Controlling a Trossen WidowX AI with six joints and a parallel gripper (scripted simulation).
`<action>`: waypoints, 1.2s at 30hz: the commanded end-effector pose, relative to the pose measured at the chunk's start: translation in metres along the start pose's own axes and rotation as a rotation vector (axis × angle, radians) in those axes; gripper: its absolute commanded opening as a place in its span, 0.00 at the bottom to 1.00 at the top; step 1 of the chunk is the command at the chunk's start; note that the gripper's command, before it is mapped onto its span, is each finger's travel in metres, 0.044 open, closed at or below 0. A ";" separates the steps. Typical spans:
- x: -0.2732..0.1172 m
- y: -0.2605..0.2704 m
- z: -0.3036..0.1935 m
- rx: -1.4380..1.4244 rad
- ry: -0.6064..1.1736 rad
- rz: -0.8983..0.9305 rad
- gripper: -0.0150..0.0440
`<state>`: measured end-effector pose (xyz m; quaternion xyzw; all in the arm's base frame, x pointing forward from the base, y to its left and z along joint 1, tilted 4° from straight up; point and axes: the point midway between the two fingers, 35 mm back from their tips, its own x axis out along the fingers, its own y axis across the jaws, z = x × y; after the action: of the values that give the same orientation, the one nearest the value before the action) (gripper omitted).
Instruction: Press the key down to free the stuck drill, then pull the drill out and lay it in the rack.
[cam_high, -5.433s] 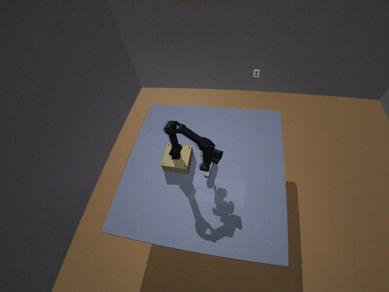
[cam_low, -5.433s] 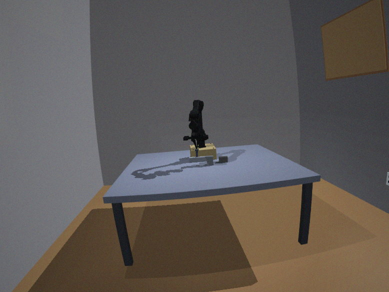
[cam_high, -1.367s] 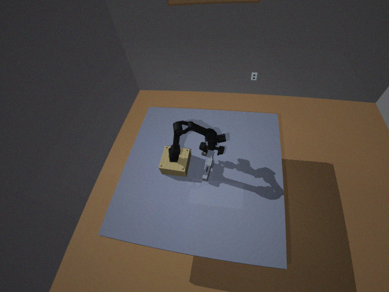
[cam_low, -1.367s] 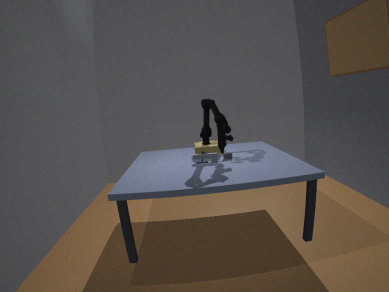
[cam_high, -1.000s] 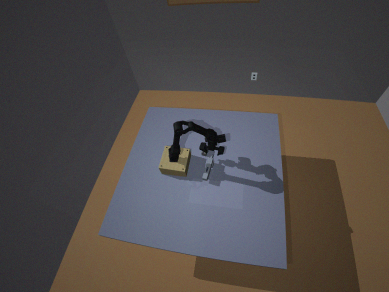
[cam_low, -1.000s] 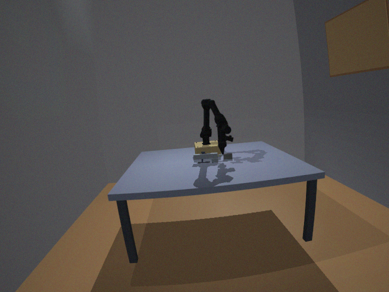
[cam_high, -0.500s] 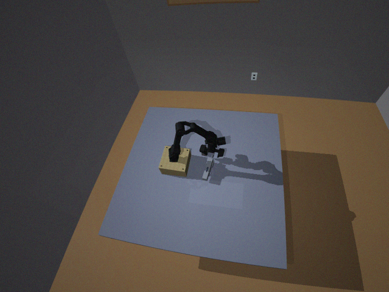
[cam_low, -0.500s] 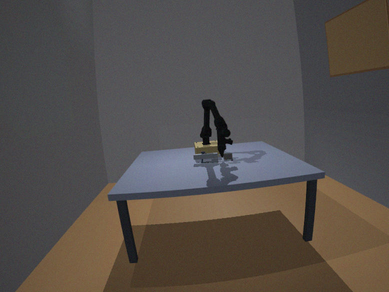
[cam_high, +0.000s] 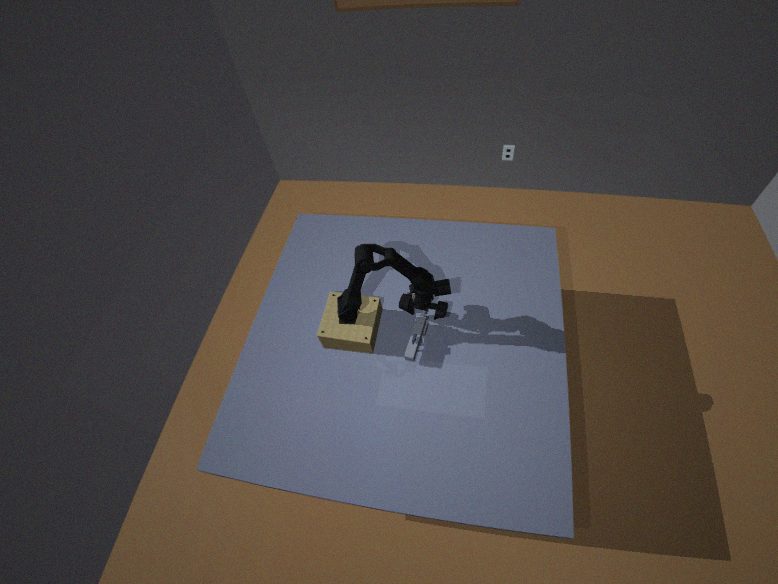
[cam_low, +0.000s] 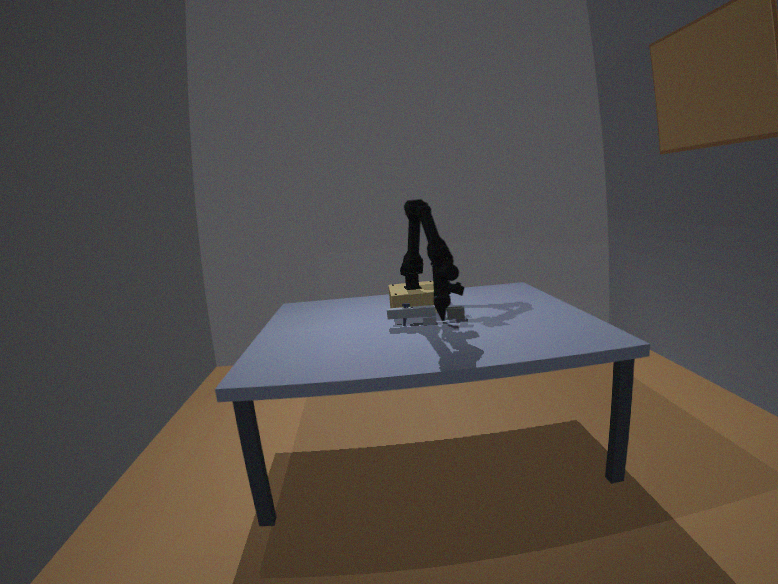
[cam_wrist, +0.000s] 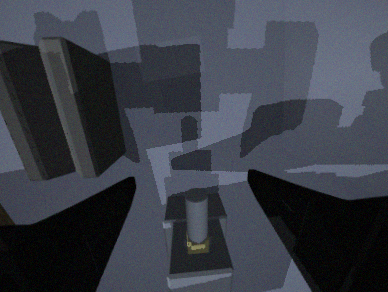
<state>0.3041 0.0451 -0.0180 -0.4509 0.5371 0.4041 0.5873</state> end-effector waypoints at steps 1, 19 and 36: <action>0.000 0.000 0.000 0.000 0.000 0.000 0.96; 0.000 0.000 0.000 0.000 0.000 0.000 0.25; 0.000 0.000 0.011 -0.004 0.000 -0.001 0.25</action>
<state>0.3048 0.0501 -0.0187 -0.4538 0.5385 0.4044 0.5835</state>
